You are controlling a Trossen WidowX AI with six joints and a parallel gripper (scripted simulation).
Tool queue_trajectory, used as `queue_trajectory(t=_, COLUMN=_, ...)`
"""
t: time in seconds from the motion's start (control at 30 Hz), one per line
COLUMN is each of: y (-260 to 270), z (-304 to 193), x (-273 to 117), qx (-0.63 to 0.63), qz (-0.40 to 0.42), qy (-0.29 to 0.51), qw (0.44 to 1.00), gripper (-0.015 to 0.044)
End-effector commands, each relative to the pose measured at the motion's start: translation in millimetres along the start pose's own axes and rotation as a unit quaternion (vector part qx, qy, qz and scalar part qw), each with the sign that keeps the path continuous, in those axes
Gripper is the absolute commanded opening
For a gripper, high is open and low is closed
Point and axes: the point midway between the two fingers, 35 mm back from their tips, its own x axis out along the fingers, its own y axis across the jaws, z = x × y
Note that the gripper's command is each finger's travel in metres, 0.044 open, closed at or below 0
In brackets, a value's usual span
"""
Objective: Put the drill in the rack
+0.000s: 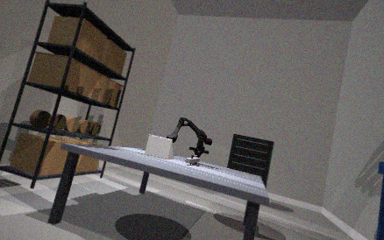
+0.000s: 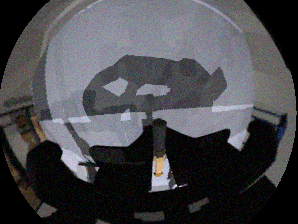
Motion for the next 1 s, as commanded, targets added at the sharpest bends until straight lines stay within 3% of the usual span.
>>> queue_trajectory(t=0.0, y=-0.1, z=-3.1, x=6.4, qx=0.004, qz=-0.002, qy=0.003, qw=1.0, gripper=0.0)
queue_trajectory(t=0.77, y=-0.1, z=-2.4, x=33.4, qx=0.004, qz=-0.001, qy=0.002, qw=1.0, gripper=0.0)
queue_trajectory(t=0.97, y=-0.1, z=-0.3, x=28.8, qx=0.003, qz=-0.001, qy=0.001, qw=1.0, gripper=0.0158)
